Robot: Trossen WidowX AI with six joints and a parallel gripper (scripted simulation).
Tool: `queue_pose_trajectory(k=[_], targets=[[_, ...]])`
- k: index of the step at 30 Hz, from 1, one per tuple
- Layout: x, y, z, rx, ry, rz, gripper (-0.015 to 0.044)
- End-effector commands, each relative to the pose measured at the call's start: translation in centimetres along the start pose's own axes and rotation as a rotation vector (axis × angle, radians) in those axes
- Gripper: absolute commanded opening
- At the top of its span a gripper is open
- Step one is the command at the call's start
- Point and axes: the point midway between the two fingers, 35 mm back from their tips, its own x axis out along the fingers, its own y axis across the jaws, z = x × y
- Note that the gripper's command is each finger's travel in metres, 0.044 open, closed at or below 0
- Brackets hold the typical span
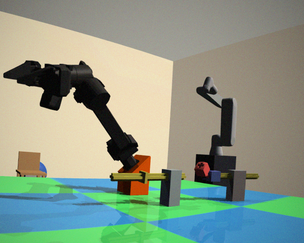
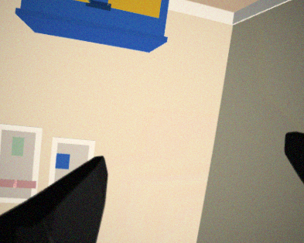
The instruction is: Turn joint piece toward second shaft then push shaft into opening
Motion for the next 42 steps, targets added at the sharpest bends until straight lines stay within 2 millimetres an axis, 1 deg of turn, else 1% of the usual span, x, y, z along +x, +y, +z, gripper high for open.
queue_pose_trajectory(k=[1,2,3,5,12,16,20,26,29,31,34,36,39,42], targets=[[0.0,0.0,0.0,0.000,0.000,0.000,0.0426],[0.0,0.0,0.0,0.000,0.000,0.000,0.0440],[0.1,0.2,0.0,0.004,0.002,0.003,0.0440],[0.5,1.6,-0.4,0.034,0.015,0.030,0.0440],[1.8,9.4,-2.1,0.177,0.104,0.174,0.0440],[1.8,14.1,-3.1,0.239,0.168,0.260,0.0440],[1.5,18.6,-4.1,0.305,0.237,0.343,0.0440],[0.1,25.1,-5.7,0.405,0.355,0.459,0.0440],[-0.2,26.0,-6.0,0.367,0.390,0.476,0.0440],[-0.7,27.4,-6.5,0.349,0.430,0.503,0.0440],[-1.9,30.1,-7.3,0.377,0.493,0.554,0.0440],[-2.4,30.8,-7.4,0.364,0.521,0.573,0.0440],[-3.8,32.6,-7.8,0.348,0.589,0.621,0.0440],[-5.5,35.2,-8.5,0.378,0.661,0.672,0.0440]])
